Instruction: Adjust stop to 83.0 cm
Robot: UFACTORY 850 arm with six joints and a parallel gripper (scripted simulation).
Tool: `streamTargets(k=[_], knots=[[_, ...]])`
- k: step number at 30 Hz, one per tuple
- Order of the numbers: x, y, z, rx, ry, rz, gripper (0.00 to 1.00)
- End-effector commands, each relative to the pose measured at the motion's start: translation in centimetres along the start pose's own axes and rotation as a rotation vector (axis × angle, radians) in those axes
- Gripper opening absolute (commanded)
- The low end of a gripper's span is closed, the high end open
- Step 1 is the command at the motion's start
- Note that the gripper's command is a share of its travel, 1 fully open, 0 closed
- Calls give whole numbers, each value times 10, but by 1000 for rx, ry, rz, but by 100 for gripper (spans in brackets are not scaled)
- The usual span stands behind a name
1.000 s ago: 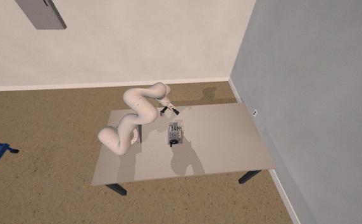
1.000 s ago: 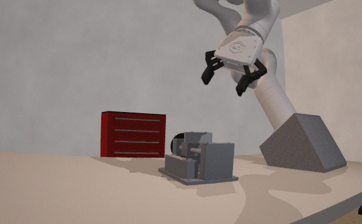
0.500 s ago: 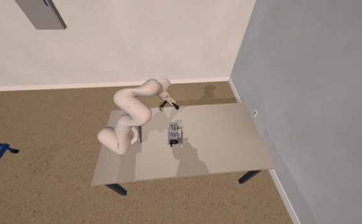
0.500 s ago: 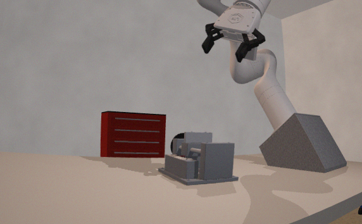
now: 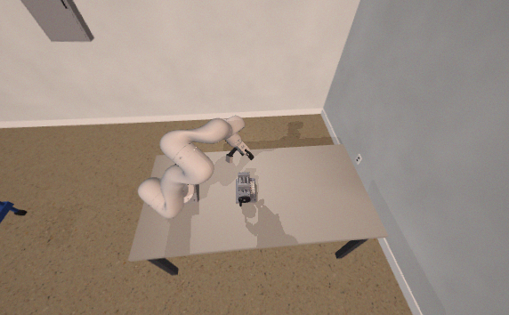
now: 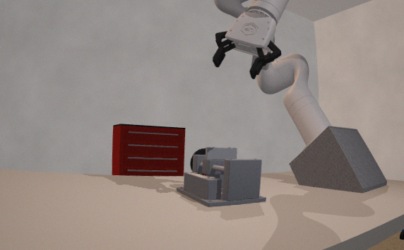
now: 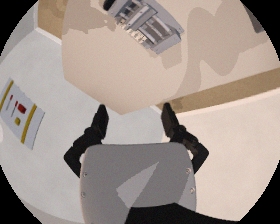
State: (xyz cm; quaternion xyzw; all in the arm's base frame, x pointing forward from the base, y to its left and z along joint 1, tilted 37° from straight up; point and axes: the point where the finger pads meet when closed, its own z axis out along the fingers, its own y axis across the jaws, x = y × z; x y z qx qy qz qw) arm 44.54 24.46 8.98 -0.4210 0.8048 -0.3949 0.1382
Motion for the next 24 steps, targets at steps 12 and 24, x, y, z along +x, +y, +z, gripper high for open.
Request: streamTargets(k=[12, 24], knots=[[68, -53, 27, -115, 129, -268, 100], [108, -75, 39, -194, 170, -406, 100]])
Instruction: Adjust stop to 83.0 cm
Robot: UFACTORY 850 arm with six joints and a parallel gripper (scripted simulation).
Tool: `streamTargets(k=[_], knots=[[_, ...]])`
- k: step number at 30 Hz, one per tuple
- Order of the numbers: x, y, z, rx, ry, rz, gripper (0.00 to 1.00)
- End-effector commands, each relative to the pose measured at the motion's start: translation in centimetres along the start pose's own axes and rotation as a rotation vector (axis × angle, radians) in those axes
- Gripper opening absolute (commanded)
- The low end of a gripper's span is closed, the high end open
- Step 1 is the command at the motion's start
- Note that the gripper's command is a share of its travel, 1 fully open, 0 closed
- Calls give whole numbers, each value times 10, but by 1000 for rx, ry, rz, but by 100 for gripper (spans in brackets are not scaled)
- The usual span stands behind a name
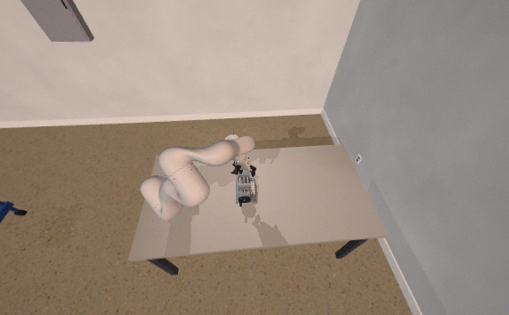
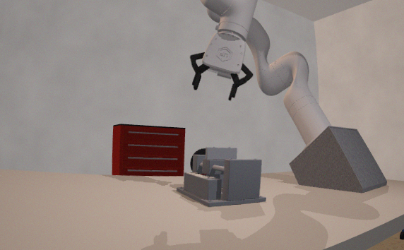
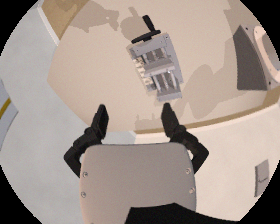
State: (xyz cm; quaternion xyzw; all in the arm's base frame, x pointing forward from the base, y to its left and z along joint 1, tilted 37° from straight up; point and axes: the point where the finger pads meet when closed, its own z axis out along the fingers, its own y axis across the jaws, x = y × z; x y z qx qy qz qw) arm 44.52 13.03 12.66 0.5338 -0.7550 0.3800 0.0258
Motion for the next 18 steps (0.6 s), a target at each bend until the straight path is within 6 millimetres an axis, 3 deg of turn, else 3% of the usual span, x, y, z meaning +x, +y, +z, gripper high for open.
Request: streamTargets(k=[1, 3, 4, 6, 7, 11, 13, 18], knots=[[30, -6, 9, -65, 26, -102, 100], [30, -6, 9, -65, 26, -102, 100], [44, -8, 13, -91, 32, -147, 100], [44, -8, 13, -91, 32, -147, 100], [57, -9, 17, -116, 35, -190, 100], [57, -9, 17, -116, 35, -190, 100], [82, -9, 24, -164, 36, -269, 100], [93, -9, 26, -185, 35, -304, 100]])
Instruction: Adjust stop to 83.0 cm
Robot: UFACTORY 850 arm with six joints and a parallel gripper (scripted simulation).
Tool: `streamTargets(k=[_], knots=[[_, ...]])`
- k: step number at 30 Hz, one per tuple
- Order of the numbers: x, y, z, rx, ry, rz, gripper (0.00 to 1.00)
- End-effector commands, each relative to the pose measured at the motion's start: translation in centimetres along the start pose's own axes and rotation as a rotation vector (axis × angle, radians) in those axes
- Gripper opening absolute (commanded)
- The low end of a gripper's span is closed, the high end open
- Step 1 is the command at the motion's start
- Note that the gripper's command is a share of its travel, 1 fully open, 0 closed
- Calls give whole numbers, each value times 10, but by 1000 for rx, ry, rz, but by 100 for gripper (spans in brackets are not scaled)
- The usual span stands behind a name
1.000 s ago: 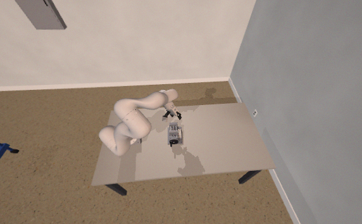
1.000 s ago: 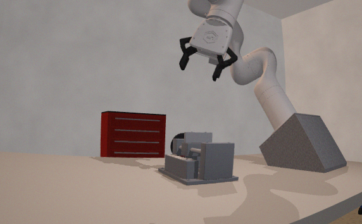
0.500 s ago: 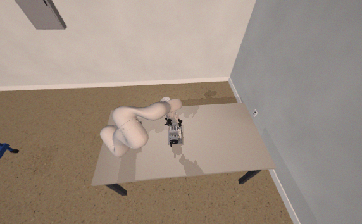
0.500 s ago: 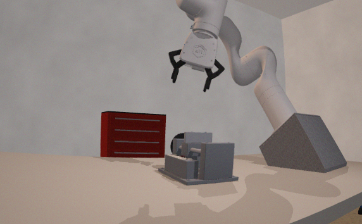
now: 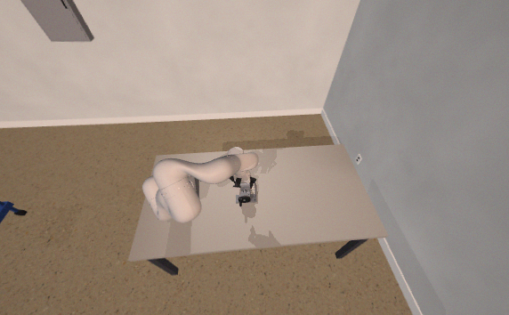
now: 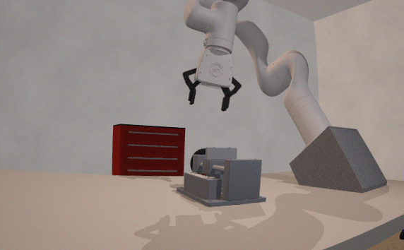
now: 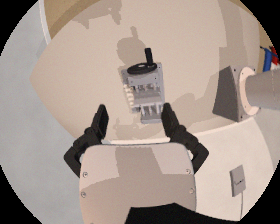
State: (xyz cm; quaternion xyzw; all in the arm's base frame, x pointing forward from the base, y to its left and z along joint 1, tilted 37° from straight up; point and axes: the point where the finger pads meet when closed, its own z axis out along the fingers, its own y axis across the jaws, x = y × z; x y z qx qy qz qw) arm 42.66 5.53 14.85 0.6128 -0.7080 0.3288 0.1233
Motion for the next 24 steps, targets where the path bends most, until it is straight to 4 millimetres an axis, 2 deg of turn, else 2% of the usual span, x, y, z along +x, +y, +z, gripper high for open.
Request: streamTargets(k=[1, 8, 13, 24], knots=[[26, 5, 7, -59, -4, -90, 100], [52, 14, 15, -110, -19, -184, 100], [61, 17, 17, -127, -26, -217, 100], [64, 18, 18, -132, -28, -226, 100]])
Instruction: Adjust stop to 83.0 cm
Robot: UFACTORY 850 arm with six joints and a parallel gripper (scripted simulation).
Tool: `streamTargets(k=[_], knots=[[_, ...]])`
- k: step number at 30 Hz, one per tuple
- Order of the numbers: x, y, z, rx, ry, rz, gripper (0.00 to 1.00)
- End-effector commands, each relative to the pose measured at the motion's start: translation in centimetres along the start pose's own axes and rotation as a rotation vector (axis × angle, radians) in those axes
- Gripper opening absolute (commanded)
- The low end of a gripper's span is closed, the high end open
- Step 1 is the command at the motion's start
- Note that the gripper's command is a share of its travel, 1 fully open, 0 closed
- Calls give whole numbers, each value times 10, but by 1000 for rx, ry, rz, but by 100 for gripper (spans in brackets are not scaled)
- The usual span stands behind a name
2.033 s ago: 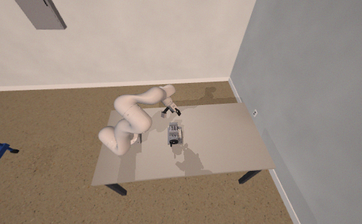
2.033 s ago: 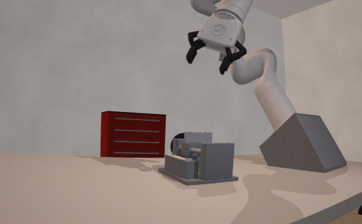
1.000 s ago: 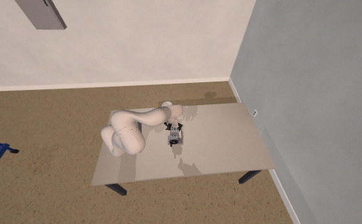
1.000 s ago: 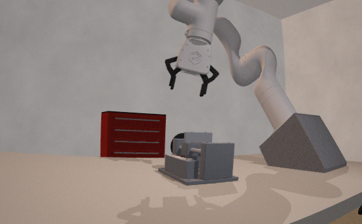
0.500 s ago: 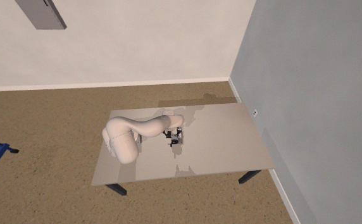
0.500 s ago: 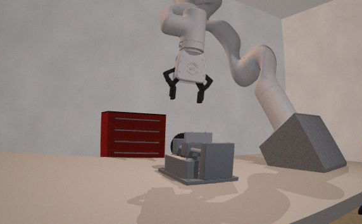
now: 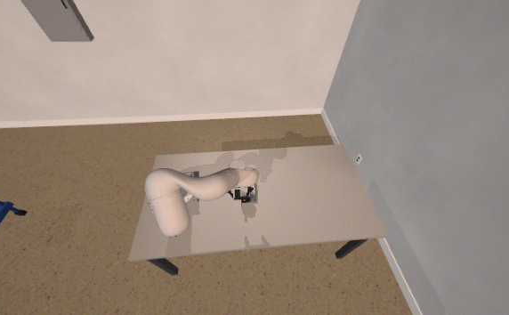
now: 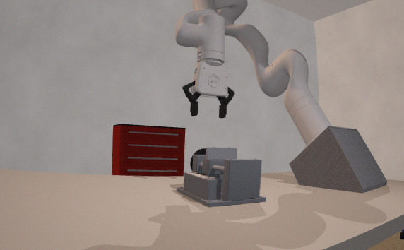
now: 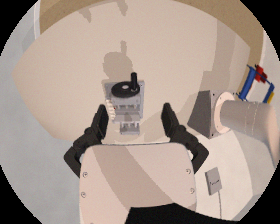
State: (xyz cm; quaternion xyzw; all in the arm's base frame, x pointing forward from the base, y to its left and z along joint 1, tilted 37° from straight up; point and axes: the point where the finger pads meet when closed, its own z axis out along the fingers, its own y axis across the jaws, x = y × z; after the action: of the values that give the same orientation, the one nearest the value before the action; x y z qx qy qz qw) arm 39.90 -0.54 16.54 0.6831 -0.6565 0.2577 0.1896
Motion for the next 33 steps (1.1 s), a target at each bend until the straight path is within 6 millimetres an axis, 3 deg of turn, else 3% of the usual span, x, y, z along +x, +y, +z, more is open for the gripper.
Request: streamTargets(k=[1, 9, 10, 13, 17, 20, 24, 29, 33], knots=[[0, 0, 0, -1, -1, -1, 100], [0, 0, 0, -1, -1, -1, 100], [0, -1, 0, -1, -1, -1, 57], [-6, -13, 0, -1, -1, -1, 57], [-31, -59, 0, -1, -1, -1, 57], [-31, -59, 0, -1, -1, -1, 57], [-50, -96, 0, -1, -1, -1, 57], [-53, -101, 3, -1, -1, -1, 57], [-53, -101, 38, -1, -1, -1, 57]])
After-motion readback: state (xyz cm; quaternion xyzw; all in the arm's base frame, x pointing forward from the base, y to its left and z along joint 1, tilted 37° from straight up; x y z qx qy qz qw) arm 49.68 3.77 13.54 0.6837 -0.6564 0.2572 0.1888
